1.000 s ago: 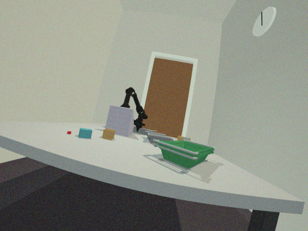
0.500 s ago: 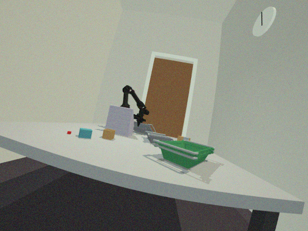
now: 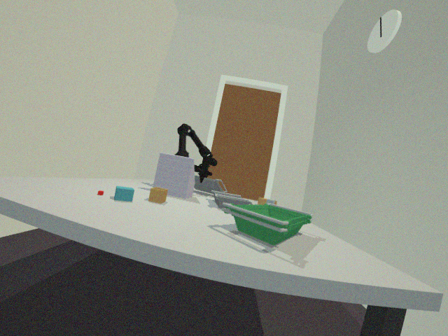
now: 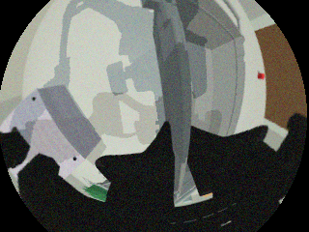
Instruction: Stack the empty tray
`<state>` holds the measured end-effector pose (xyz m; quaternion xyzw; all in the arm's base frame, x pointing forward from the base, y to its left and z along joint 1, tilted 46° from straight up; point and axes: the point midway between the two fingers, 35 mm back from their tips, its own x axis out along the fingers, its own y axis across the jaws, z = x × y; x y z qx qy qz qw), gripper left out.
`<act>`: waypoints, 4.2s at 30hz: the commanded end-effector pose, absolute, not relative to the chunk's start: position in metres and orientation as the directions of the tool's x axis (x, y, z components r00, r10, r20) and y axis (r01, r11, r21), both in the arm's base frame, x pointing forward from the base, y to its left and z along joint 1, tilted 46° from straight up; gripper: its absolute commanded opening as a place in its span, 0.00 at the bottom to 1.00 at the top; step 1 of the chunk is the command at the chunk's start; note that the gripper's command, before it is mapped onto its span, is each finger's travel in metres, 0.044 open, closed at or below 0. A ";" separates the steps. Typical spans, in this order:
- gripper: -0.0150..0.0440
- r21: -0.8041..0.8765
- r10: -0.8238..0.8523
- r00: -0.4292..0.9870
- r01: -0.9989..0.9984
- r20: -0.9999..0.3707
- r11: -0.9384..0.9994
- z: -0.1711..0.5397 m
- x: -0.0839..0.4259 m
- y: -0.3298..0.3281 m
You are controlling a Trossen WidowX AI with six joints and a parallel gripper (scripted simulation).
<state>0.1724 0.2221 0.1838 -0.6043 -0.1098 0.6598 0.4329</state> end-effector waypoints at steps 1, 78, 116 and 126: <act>0.25 -0.688 0.715 0.123 -0.423 -0.688 -0.589 0.200 0.176 0.213; 0.25 -0.553 0.657 0.125 -0.668 -0.744 -0.499 0.209 0.246 0.110; 0.25 -0.344 0.655 0.106 -0.906 -0.749 -0.246 0.119 0.318 0.003; 0.25 -0.287 0.669 0.107 -0.944 -0.736 -0.164 0.090 0.324 -0.029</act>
